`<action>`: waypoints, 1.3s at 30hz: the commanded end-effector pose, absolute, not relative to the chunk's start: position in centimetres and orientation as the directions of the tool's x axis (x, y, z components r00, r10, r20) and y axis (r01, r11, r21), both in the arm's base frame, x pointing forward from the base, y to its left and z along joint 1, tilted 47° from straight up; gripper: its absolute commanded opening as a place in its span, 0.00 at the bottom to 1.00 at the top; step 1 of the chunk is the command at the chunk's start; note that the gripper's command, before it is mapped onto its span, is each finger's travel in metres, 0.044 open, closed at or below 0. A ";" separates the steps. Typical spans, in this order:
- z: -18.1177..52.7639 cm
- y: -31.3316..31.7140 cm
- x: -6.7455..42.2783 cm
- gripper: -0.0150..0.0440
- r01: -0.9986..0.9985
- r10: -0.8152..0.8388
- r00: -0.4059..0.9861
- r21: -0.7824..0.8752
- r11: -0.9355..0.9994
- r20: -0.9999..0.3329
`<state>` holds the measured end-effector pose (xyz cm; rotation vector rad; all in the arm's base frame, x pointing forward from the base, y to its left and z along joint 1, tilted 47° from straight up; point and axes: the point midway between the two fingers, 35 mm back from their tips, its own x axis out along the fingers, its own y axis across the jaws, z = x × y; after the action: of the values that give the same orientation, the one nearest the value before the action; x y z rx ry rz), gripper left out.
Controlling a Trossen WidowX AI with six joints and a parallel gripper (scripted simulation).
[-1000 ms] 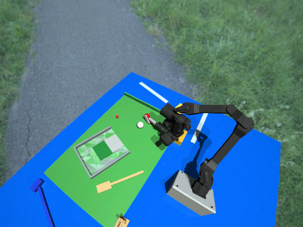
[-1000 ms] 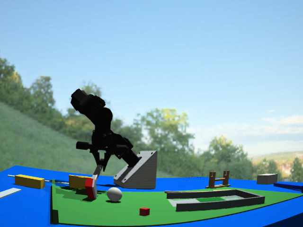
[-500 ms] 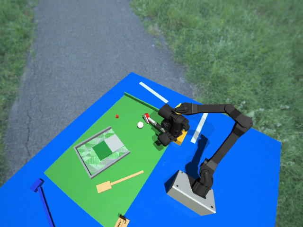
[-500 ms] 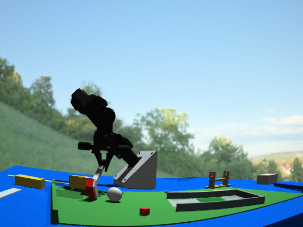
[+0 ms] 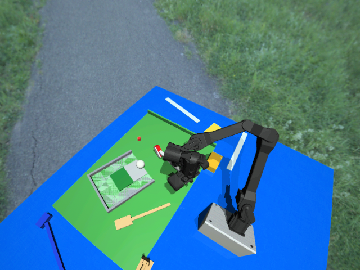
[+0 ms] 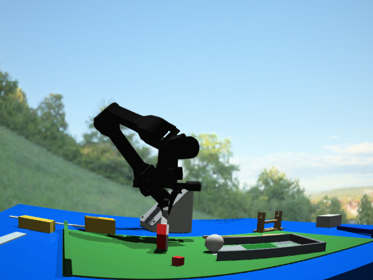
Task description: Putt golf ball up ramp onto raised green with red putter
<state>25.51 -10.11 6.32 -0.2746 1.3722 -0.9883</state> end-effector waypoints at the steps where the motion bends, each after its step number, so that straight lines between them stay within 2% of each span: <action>1: 6.8 -9.0 26.0 0.25 0.430 -0.717 -0.103 -0.681 0.592 -0.689; 10: 10.0 -5.6 26.4 0.25 0.430 -0.717 -0.104 -0.681 0.592 -0.689; 39: 9.4 -6.2 26.3 0.25 0.423 -0.718 -0.107 -0.685 0.593 -0.688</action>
<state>26.21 -6.26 9.44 -0.2729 1.3705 -0.9883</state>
